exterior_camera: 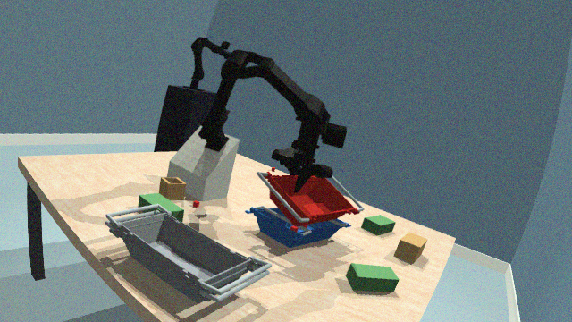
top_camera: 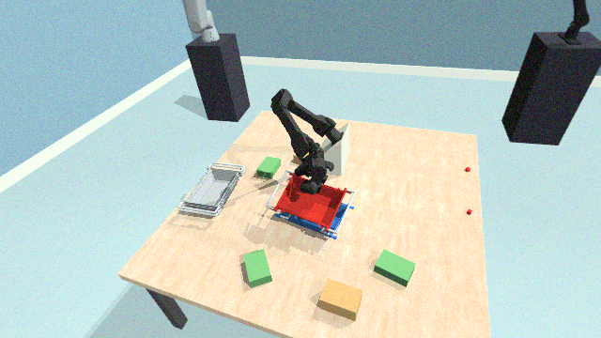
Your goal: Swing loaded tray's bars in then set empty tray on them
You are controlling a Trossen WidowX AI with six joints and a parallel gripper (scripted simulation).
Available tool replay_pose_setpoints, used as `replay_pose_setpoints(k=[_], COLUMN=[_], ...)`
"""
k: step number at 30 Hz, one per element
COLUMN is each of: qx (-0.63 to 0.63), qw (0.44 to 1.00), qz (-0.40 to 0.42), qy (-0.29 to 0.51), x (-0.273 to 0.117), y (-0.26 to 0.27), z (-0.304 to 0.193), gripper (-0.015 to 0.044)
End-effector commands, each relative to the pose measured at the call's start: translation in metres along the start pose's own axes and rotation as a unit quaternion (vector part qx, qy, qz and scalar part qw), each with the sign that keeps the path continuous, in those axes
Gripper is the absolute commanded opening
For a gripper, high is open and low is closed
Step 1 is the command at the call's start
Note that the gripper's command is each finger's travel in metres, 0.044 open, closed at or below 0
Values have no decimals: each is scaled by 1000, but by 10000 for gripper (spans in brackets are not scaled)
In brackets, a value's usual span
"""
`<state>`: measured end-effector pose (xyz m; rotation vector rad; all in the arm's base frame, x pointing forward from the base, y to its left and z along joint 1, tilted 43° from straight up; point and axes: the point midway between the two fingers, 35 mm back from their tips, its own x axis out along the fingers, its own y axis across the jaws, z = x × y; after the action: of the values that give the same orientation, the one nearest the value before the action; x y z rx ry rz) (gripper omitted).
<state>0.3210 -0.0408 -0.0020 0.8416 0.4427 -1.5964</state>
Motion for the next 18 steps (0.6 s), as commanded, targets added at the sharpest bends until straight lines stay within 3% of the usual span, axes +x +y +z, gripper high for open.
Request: replay_pose_setpoints(k=[1,18], qx=[-3,-3], qw=[1000,1000], qz=[-7,-7], qy=[0,0], x=[5,12], y=[-6,-10], z=[1,0], gripper=[0,0])
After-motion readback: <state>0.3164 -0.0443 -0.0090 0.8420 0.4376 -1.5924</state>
